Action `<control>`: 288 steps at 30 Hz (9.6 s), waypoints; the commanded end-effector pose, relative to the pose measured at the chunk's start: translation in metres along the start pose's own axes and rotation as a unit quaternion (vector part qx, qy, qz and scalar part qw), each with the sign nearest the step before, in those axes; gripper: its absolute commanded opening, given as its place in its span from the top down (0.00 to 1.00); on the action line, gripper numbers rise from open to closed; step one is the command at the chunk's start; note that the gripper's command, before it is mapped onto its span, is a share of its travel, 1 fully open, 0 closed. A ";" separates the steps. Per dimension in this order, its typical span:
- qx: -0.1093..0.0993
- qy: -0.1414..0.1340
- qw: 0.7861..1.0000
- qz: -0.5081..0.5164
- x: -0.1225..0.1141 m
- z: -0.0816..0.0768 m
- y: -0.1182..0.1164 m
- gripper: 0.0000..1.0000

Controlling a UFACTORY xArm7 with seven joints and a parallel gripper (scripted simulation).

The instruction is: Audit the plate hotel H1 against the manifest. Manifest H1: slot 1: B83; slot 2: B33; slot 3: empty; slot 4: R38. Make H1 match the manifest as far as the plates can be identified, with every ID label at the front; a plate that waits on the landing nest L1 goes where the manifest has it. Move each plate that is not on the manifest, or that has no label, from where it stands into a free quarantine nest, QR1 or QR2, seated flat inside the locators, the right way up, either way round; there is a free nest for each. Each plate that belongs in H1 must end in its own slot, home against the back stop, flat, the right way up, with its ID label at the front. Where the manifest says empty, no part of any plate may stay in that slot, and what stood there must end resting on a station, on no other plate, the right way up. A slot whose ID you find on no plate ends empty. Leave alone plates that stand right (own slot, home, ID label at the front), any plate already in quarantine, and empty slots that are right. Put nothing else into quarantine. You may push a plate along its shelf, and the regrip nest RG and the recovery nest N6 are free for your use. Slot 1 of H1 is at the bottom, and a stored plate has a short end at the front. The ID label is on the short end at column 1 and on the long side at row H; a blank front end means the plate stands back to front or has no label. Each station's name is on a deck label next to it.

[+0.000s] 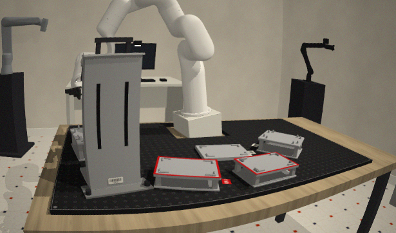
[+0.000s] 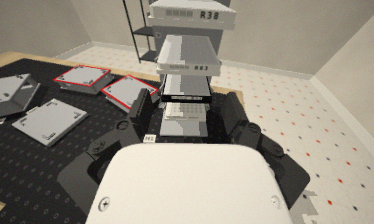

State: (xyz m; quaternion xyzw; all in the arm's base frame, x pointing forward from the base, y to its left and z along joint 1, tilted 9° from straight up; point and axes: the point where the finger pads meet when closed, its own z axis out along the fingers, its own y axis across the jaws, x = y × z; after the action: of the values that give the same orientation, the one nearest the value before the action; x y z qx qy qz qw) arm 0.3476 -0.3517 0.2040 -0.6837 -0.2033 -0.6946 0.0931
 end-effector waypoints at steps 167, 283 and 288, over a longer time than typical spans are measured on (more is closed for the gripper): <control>0.000 0.000 1.000 -0.002 -0.052 -0.031 0.001 0.00; 0.000 0.000 1.000 -0.002 0.031 0.028 0.002 0.00; 0.001 0.000 1.000 -0.002 0.031 0.030 0.002 0.00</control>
State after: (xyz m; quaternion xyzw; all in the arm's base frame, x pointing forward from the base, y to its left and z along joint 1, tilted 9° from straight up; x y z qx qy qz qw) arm 0.3724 -0.3360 0.2333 -0.6833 -0.2039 -0.6948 0.0938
